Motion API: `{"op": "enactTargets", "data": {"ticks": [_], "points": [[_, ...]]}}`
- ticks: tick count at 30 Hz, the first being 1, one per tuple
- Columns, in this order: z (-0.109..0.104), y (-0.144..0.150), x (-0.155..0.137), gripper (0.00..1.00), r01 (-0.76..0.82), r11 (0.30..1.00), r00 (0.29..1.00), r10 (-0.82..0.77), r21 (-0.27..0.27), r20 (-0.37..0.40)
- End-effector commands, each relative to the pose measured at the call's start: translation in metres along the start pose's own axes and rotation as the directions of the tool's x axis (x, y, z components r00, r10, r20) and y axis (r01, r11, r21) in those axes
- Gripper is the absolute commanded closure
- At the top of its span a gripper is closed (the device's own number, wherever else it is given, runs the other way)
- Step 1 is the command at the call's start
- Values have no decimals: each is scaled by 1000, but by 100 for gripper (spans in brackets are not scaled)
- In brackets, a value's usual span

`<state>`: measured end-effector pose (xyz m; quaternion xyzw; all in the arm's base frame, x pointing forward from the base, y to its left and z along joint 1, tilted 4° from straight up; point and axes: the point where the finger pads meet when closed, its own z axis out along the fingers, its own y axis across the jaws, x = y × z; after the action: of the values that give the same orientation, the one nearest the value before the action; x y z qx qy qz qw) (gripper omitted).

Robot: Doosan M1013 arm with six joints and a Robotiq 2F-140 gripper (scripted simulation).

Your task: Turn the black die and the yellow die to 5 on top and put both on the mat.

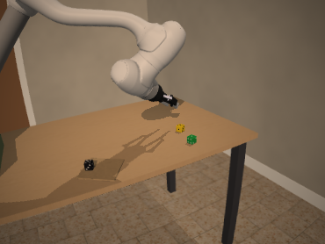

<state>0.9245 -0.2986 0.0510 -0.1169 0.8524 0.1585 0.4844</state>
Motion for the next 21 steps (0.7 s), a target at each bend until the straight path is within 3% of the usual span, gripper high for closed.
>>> {"op": "enactTargets", "data": {"ticks": [1,6,8,11,15,16,21], "points": [[24,26,-12,65,-14,991,994,0,-137,-105],[35,40,-12,65,-40,978,973,-8,-203,-229],[36,41,-11,65,-46,976,967,-10,-211,-256],[39,44,-8,65,-71,972,931,-17,-225,-364],[39,43,-6,65,-80,972,912,-18,-223,-409],[37,39,-3,65,-95,974,875,-18,-208,-485],[31,26,0,65,-109,983,792,-4,-148,-610]]}}
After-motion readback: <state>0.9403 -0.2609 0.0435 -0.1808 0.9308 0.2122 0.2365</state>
